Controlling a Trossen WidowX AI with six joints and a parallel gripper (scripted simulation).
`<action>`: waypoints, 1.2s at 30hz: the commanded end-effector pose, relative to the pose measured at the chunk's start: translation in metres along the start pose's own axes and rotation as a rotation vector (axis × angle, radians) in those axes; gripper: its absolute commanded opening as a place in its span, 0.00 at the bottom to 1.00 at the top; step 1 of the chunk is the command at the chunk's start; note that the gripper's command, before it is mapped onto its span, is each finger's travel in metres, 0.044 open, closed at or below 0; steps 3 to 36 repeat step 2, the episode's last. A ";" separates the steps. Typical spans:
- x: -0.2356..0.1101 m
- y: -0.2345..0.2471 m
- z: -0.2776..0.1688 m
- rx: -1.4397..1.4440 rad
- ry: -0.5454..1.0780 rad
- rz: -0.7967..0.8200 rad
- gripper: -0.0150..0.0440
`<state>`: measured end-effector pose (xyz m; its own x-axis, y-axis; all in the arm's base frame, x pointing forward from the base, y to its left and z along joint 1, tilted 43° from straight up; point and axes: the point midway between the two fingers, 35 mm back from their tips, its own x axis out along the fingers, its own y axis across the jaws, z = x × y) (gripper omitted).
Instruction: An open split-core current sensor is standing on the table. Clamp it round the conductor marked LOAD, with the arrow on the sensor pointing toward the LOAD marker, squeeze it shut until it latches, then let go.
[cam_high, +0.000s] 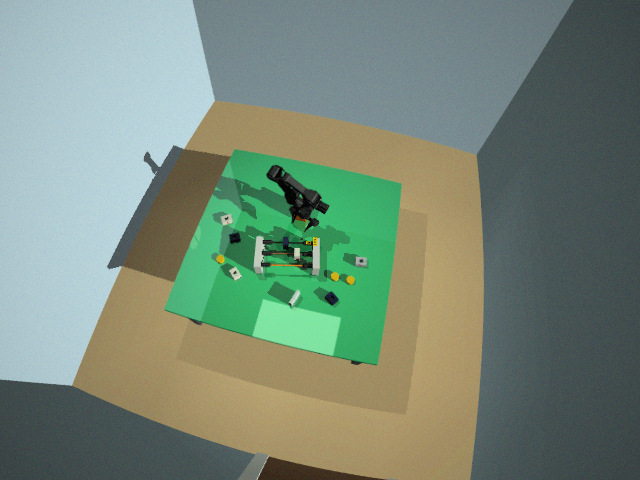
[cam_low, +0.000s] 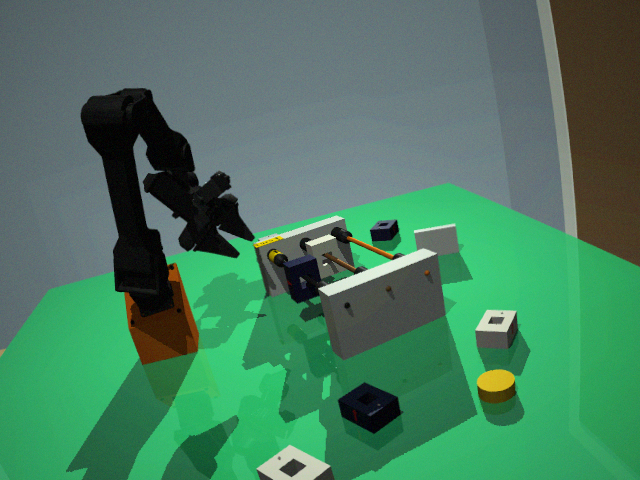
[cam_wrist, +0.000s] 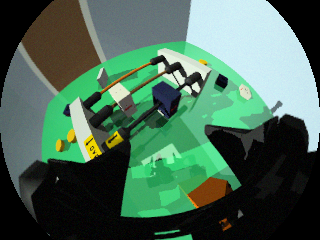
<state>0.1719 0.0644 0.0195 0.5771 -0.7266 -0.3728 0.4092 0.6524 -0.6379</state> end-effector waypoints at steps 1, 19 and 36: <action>0.004 0.010 0.019 0.192 0.155 -0.049 1.00; 0.002 0.002 0.003 0.042 0.043 -0.018 1.00; 0.002 0.002 0.003 0.042 0.043 -0.018 1.00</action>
